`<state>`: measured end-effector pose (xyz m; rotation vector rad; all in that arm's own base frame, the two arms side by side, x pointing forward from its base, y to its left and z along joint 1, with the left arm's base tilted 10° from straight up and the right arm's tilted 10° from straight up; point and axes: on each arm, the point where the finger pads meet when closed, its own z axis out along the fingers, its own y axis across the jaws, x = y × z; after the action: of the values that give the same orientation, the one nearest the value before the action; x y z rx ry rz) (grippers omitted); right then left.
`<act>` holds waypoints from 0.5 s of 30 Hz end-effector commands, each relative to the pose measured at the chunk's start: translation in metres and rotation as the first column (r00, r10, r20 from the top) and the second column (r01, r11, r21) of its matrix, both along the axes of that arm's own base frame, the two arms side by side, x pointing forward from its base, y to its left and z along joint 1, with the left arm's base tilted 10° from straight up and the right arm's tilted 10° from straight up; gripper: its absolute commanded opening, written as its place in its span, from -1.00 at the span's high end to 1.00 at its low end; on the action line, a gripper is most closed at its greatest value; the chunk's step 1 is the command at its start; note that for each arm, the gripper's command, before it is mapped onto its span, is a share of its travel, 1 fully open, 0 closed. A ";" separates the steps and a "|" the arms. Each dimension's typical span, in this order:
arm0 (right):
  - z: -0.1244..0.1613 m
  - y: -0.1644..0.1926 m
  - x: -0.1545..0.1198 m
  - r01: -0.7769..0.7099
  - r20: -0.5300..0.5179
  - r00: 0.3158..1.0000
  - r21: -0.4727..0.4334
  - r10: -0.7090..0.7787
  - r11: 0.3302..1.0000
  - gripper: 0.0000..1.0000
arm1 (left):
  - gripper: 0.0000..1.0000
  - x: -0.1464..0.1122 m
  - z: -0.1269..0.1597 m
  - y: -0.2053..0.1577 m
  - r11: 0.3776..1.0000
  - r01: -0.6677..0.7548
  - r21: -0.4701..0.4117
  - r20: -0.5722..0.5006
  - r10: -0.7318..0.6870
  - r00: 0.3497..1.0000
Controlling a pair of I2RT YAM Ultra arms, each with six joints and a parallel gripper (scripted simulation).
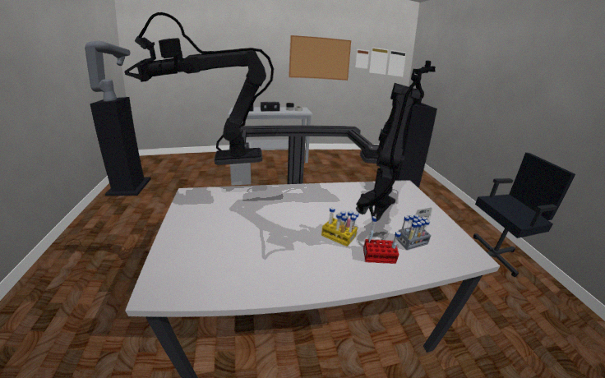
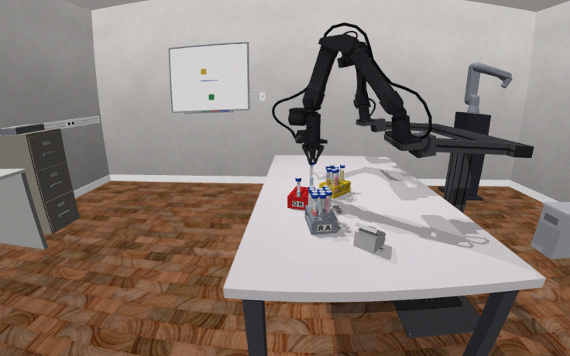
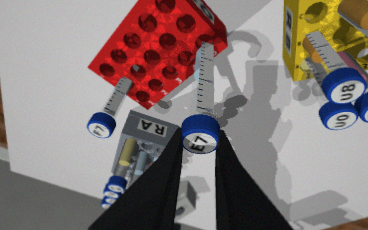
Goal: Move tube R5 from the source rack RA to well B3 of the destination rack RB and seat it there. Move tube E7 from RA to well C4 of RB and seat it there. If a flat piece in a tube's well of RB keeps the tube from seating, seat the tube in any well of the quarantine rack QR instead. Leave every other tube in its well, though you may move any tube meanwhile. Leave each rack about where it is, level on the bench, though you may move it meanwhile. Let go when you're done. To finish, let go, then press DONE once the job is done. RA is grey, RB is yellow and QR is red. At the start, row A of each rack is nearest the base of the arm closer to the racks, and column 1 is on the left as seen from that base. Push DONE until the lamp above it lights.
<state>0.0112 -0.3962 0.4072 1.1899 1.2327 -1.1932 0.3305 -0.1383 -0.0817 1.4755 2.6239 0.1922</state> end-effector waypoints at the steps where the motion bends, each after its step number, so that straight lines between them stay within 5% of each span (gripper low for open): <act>1: 0.025 0.012 -0.008 0.022 0.010 1.000 -0.050 -0.022 0.999 1.00 | 1.00 0.009 0.002 -0.006 1.000 0.006 -0.021 0.020 -0.006 1.000; 15: 0.025 0.012 -0.008 0.022 0.010 1.000 -0.050 -0.022 0.999 1.00 | 1.00 0.014 -0.003 -0.006 1.000 0.004 -0.022 0.021 -0.004 1.000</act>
<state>0.0112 -0.3962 0.4072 1.1899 1.2327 -1.1932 0.3310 -0.1377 -0.0874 1.4775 2.6265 0.1923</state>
